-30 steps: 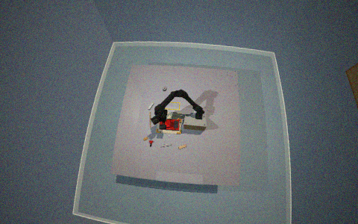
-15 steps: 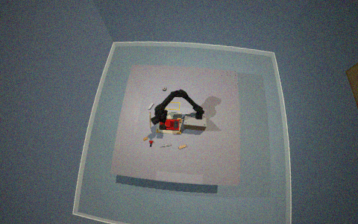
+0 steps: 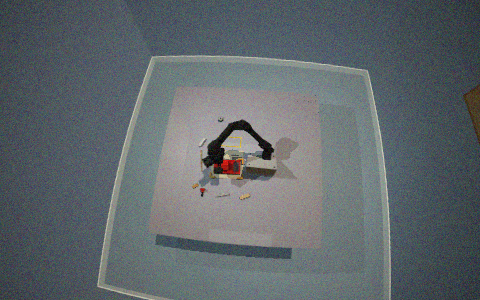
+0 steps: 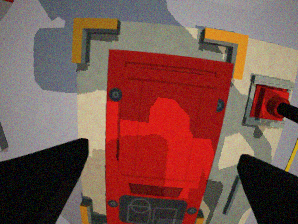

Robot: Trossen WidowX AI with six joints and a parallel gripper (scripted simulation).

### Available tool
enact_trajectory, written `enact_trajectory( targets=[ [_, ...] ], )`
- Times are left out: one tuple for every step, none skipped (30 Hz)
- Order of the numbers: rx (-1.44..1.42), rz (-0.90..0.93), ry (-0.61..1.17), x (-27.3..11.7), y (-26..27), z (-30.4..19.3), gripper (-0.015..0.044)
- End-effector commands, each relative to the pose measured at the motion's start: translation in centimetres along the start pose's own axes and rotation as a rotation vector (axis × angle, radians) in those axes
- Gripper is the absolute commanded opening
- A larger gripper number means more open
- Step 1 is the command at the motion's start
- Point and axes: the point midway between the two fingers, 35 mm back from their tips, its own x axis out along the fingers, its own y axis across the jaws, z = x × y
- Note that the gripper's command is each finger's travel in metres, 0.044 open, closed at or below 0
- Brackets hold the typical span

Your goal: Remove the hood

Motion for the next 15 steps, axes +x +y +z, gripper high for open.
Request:
enact_trajectory(
  targets=[
    [-0.006,-0.008,0.002,0.49,-0.08,-0.13,0.044],
    [-0.006,-0.008,0.002,0.55,-0.08,-0.13,0.044],
    [-0.006,-0.008,0.002,0.62,-0.09,-0.13,0.044],
    [-0.006,-0.008,0.002,0.68,-0.09,-0.13,0.044],
    [-0.006,-0.008,0.002,0.75,-0.09,-0.13,0.044],
    [-0.006,-0.008,0.002,0.81,-0.09,-0.13,0.044],
    [-0.006,-0.008,0.002,0.88,-0.09,-0.13,0.044],
    [-0.006,-0.008,0.002,0.94,-0.09,-0.13,0.044],
    [-0.006,-0.008,0.002,1.0,-0.09,-0.13,0.044],
    [-0.006,-0.008,0.002,1.07,-0.1,-0.14,0.044],
    [-0.006,-0.008,0.002,1.13,-0.1,-0.14,0.044],
    [-0.006,-0.008,0.002,1.2,-0.1,-0.14,0.044],
    [-0.006,-0.008,0.002,1.26,-0.1,-0.14,0.044],
    [-0.006,-0.008,0.002,1.33,-0.1,-0.15,0.044],
    [-0.006,-0.008,0.002,1.39,-0.1,-0.15,0.044]
  ],
)
